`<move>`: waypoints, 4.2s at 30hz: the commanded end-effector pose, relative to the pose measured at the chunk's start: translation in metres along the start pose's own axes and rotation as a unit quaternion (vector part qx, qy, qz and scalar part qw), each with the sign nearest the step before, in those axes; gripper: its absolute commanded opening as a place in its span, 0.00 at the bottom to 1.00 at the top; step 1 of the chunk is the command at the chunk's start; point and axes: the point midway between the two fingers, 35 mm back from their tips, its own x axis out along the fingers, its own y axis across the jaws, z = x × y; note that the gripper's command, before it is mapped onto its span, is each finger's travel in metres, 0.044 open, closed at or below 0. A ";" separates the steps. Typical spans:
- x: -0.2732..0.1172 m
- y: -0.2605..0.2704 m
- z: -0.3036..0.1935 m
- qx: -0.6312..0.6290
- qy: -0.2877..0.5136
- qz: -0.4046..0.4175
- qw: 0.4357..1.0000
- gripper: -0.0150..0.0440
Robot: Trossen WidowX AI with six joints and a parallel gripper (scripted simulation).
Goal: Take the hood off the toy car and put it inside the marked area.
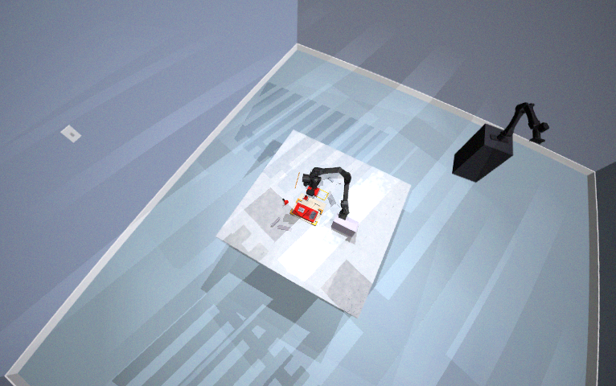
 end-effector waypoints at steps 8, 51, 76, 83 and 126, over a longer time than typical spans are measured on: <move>0.002 -0.051 -0.028 -0.001 0.004 -0.010 1.000 0.25; 0.037 -0.054 -0.027 -0.001 0.003 -0.009 1.000 0.25; 0.060 -0.055 -0.028 -0.001 0.003 -0.010 1.000 0.25; 0.067 -0.056 -0.029 -0.001 0.003 -0.011 1.000 0.25; 0.091 -0.057 -0.031 0.000 0.003 -0.012 1.000 0.25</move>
